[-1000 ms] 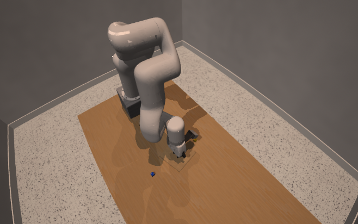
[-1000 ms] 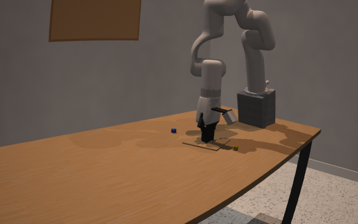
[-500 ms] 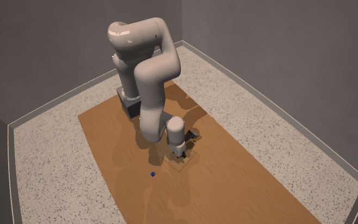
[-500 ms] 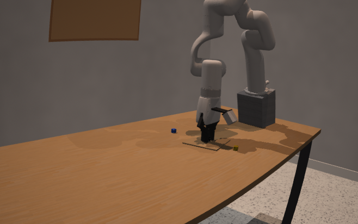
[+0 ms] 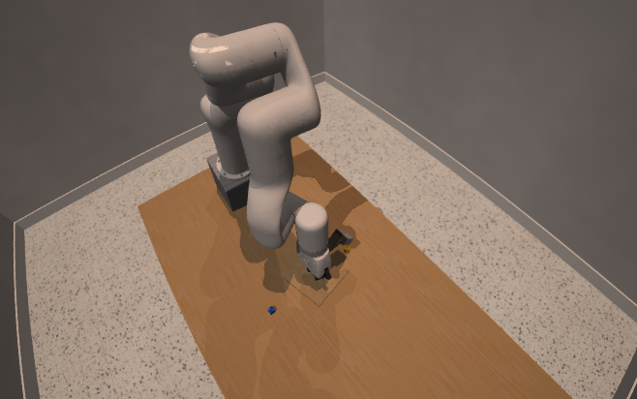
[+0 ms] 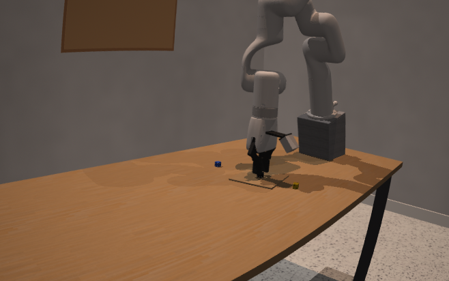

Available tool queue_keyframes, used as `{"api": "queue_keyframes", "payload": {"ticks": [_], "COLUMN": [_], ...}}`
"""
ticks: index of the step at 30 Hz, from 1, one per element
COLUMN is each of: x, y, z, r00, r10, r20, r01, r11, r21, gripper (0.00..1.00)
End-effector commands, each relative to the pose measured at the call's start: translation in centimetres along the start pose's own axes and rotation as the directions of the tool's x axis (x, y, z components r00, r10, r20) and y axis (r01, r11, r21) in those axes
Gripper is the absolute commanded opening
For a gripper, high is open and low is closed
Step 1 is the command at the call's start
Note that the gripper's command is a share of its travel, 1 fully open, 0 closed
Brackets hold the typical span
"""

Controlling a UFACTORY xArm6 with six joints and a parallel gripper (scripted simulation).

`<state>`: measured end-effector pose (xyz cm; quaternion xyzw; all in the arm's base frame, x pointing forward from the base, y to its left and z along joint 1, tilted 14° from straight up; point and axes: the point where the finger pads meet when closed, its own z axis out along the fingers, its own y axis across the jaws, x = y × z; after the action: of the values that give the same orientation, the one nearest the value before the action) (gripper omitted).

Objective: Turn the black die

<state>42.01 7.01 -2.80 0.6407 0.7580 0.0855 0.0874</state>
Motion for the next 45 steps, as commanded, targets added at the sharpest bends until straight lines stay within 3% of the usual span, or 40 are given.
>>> {"api": "queue_keyframes", "payload": {"ticks": [1, 6, 14, 22, 23, 45], "x": [0.0, 0.0, 0.0, -0.1, -0.1, -0.1], "y": [0.1, 0.1, 0.2, 0.2, 0.2, 0.2], "z": [-1.0, -2.2, -7.1, -7.9, -7.9, -8.0], "r00": [1.0, 1.0, 1.0, 1.0, 1.0, 1.0], "r10": [0.0, 0.0, 0.0, 0.0, 0.0, 0.0], "r20": [-0.005, -0.005, -0.005, -0.005, -0.005, -0.005], "r01": [0.0, 0.0, 0.0, 0.0, 0.0, 0.0], "r11": [1.0, 1.0, 1.0, 1.0, 1.0, 1.0], "r21": [0.003, 0.003, 0.003, 0.003, 0.003, 0.003], "gripper": [0.31, 0.31, 0.31, 0.31, 1.0, 1.0]}}
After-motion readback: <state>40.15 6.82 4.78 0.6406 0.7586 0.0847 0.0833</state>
